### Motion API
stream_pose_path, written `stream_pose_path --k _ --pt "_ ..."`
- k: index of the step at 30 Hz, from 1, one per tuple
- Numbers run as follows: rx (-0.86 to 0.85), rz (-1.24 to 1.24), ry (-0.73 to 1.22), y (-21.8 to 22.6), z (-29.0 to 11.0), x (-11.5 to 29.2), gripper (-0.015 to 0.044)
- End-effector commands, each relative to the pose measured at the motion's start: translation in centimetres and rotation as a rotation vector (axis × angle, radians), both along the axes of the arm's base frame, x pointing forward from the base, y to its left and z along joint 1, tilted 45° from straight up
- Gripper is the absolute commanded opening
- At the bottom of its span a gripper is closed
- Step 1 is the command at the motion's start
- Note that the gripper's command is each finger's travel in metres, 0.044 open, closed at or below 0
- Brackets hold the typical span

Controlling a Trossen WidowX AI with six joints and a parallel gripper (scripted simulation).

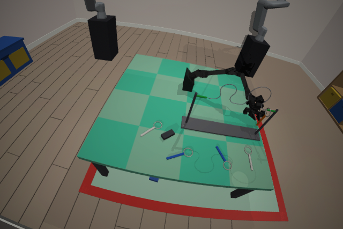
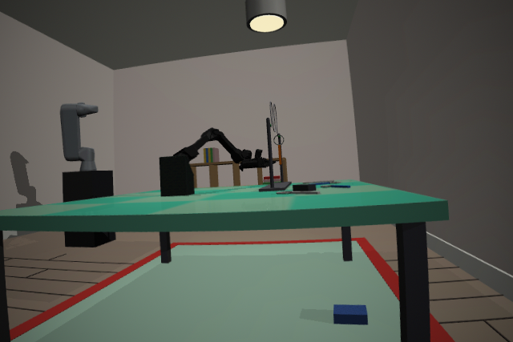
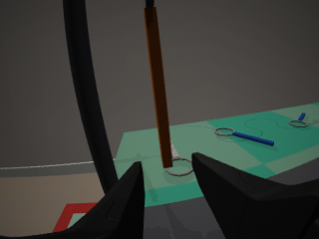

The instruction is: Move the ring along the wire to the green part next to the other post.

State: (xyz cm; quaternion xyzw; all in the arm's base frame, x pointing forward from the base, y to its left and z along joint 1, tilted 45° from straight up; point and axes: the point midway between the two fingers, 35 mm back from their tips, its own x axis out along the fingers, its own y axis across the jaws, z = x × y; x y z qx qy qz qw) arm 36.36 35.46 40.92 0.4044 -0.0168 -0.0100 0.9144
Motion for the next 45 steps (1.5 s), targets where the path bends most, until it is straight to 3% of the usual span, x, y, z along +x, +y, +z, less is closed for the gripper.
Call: stream_pose_path --k 1,31,45 --pt "-0.006 0.002 0.003 0.2 -0.2 0.7 0.0160" --pt "-0.008 0.002 -0.001 -0.1 -0.1 5.4 0.0160" --pt "-0.008 0.002 -0.001 -0.1 -0.1 5.6 0.0160"
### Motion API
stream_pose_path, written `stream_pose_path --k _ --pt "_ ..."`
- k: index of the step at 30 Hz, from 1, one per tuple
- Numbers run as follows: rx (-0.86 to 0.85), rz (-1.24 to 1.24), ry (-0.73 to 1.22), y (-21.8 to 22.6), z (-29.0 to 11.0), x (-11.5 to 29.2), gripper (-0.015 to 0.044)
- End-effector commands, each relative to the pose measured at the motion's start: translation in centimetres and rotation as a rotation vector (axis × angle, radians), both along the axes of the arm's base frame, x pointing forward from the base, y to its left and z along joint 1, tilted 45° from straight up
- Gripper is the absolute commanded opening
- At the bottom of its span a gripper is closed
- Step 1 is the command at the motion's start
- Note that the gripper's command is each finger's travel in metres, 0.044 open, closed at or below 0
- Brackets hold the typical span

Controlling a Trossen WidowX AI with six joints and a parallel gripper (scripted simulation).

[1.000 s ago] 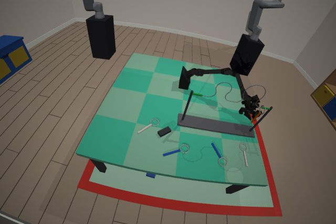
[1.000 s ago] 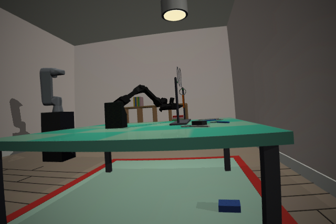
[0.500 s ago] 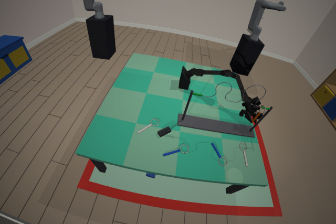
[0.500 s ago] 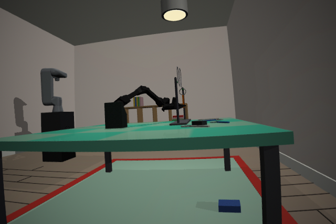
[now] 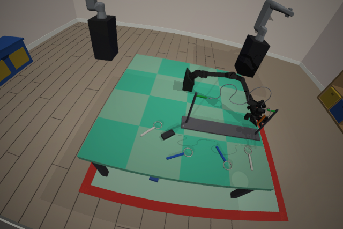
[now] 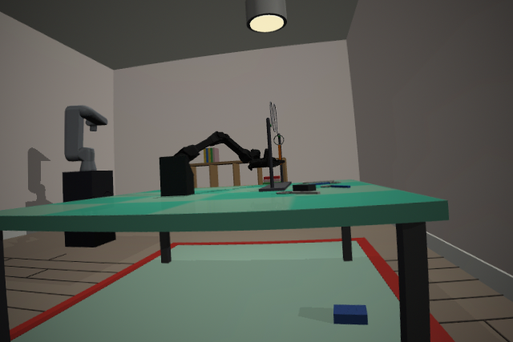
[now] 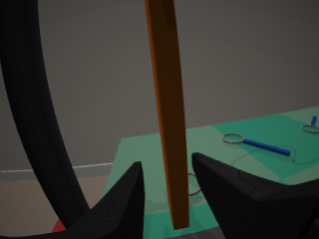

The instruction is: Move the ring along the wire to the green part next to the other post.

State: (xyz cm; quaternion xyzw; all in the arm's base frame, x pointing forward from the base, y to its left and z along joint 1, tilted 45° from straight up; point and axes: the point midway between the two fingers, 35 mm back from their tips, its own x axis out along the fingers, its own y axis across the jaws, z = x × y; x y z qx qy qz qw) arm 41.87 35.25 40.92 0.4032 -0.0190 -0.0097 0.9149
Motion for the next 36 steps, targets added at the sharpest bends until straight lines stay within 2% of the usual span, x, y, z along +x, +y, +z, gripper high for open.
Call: stream_pose_path --k 1,8,13,15,21,36 --pt "-0.006 0.003 0.003 0.1 -0.1 0.1 0.0160" --pt "-0.006 0.003 0.003 0.1 -0.1 0.1 0.0160" --pt "-0.001 0.000 0.001 0.0 0.0 0.0 0.0029" --pt "-0.001 0.000 0.001 0.0 0.0 0.0 0.0015" --pt "-0.001 0.000 0.001 0.0 0.0 0.0 -0.0142" --pt "-0.005 0.000 -0.001 -1.6 1.2 -0.1 -0.0150"
